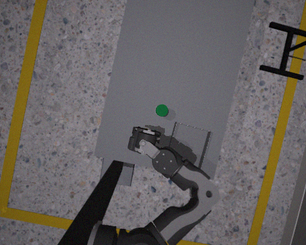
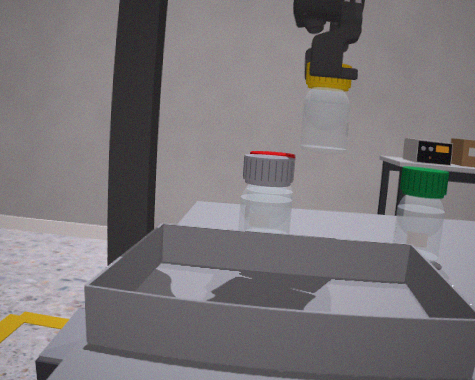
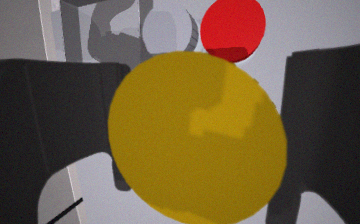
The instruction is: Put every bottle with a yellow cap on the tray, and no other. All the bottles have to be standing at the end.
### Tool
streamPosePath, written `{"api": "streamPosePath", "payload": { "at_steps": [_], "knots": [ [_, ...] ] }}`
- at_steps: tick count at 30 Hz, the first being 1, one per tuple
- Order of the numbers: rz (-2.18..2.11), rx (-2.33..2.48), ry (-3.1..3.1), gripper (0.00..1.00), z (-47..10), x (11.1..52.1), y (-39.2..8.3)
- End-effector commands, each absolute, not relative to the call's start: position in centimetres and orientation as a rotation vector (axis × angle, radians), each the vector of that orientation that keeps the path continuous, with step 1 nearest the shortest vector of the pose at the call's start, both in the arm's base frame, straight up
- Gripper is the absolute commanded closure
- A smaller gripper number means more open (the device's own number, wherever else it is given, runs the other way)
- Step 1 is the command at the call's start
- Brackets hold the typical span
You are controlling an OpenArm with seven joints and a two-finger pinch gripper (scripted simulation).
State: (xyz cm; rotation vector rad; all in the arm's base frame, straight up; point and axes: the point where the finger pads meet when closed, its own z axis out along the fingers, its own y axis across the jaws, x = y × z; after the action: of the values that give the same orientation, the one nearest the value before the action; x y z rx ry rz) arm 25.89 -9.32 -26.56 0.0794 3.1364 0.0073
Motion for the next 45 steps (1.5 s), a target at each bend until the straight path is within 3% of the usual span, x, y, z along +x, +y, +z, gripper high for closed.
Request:
{"api": "streamPosePath", "payload": {
  "at_steps": [1, 45],
  "knots": [
    [0.011, 0.077, 3.132, 1.00, -26.5, 25.9, -9.4],
    [0.007, 0.078, 3.132, 1.00, -26.6, 19.5, -21.4]
  ]
}}
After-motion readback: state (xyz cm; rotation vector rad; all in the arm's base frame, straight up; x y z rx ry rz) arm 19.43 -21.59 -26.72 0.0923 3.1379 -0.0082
